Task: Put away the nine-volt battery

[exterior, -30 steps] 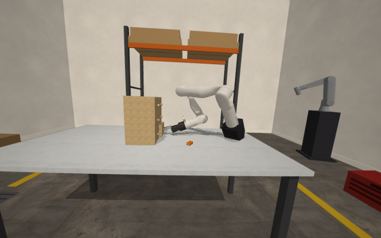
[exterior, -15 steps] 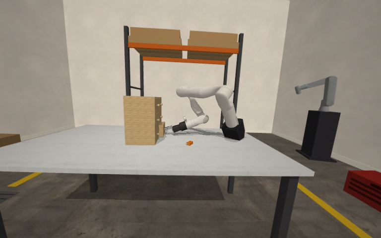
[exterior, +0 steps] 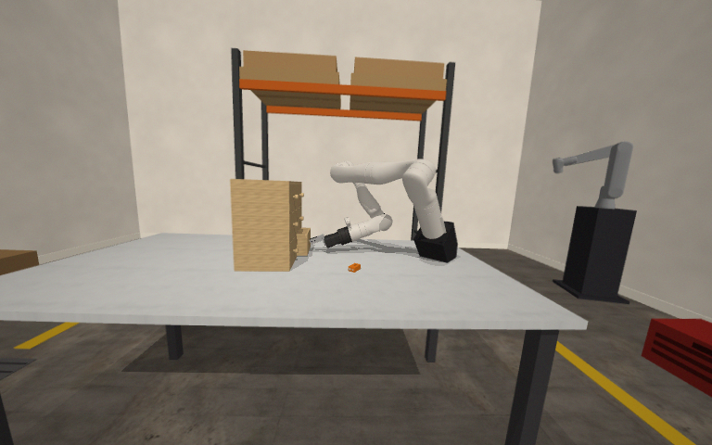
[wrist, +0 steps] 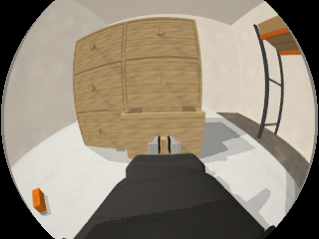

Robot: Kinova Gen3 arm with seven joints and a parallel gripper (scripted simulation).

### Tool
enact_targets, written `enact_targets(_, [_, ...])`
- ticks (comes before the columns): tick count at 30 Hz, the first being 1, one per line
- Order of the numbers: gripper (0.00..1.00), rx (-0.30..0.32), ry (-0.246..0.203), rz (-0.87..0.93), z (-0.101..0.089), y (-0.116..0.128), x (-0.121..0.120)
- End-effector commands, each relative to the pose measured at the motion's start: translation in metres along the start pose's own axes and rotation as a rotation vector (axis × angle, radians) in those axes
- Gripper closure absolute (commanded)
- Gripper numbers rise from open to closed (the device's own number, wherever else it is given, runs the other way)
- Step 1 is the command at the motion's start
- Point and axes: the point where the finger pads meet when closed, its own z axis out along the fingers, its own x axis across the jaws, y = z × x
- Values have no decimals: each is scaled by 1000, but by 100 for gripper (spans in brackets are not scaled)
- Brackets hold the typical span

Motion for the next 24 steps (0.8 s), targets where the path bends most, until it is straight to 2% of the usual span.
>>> enact_targets(1, [63, -2, 3, 2, -2, 2, 1])
enact_targets(24, [63, -2, 3, 2, -13, 6, 1])
